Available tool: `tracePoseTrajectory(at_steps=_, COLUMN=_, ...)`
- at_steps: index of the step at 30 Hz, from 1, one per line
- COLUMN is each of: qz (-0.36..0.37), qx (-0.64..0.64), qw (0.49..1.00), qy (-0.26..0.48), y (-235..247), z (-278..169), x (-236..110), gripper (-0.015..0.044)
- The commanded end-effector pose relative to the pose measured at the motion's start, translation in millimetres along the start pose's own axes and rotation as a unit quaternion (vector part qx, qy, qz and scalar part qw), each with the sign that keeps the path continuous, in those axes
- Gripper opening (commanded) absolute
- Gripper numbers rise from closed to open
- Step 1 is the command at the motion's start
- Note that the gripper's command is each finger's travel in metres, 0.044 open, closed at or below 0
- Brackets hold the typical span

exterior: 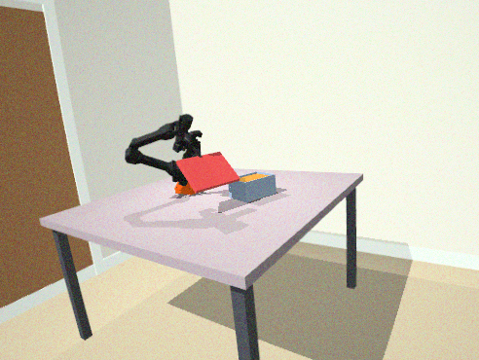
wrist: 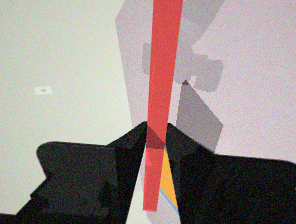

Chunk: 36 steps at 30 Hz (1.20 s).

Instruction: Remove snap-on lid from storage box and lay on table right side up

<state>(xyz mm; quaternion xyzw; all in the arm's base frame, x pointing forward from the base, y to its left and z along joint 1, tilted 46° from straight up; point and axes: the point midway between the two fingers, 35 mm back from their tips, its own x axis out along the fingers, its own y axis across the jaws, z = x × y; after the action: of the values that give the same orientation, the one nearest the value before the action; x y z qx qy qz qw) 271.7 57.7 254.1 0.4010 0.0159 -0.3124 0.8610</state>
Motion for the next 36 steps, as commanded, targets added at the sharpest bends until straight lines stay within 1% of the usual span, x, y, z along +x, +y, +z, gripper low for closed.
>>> tracePoseTrajectory(at_steps=1, qz=0.002, qx=0.000, qw=1.000, qy=0.002, y=0, z=8, x=-2, gripper=0.0000)
tracePoseTrajectory(at_steps=36, qz=0.002, qx=-0.002, qw=1.000, qy=0.002, y=-5, z=78, x=-7, gripper=0.0000)
